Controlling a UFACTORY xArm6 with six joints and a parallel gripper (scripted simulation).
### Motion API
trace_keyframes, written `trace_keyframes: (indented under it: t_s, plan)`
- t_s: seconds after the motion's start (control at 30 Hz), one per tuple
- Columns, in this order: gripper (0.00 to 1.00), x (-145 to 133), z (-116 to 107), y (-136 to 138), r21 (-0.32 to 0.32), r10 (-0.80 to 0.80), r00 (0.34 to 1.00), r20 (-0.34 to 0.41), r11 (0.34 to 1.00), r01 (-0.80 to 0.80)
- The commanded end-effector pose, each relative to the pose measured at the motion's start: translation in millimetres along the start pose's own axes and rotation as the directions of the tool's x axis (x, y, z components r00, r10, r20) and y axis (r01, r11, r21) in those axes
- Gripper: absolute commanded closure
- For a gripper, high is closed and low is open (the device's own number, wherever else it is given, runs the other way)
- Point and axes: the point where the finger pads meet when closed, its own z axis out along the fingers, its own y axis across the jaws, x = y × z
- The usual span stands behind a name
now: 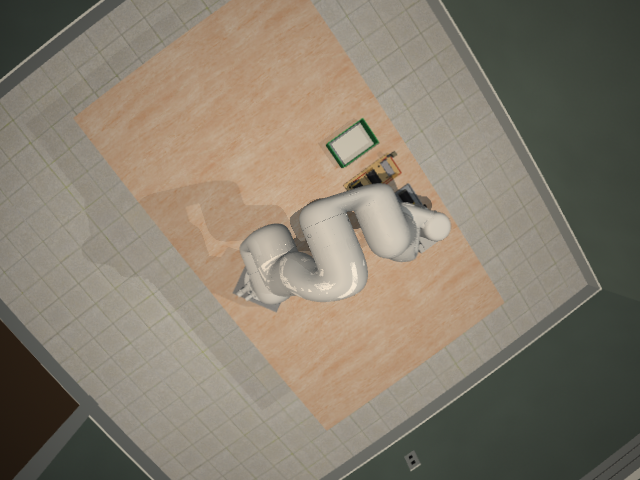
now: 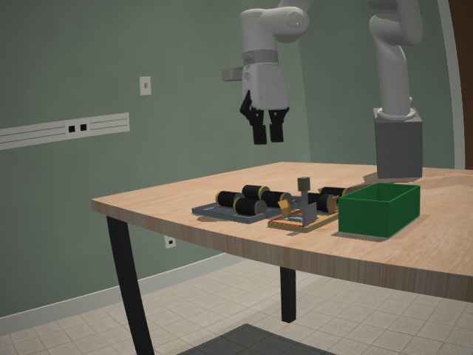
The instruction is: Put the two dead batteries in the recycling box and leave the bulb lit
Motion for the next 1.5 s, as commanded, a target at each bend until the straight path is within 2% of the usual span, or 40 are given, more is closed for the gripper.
trace_keyframes:
  t_s: [0.0,0.13,0.2,1.47]
  plan:
    - [0.49,0,9,-2,0.004,-0.001,1.000,-0.001,1.000,0.001]
    - [0.49,0,58,-2,0.004,-0.001,1.000,-0.001,1.000,0.001]
    - [0.49,0,74,-2,0.004,-0.001,1.000,-0.001,1.000,0.001]
    - [0.49,1,79,-4,0.004,-0.001,1.000,-0.001,1.000,0.001]
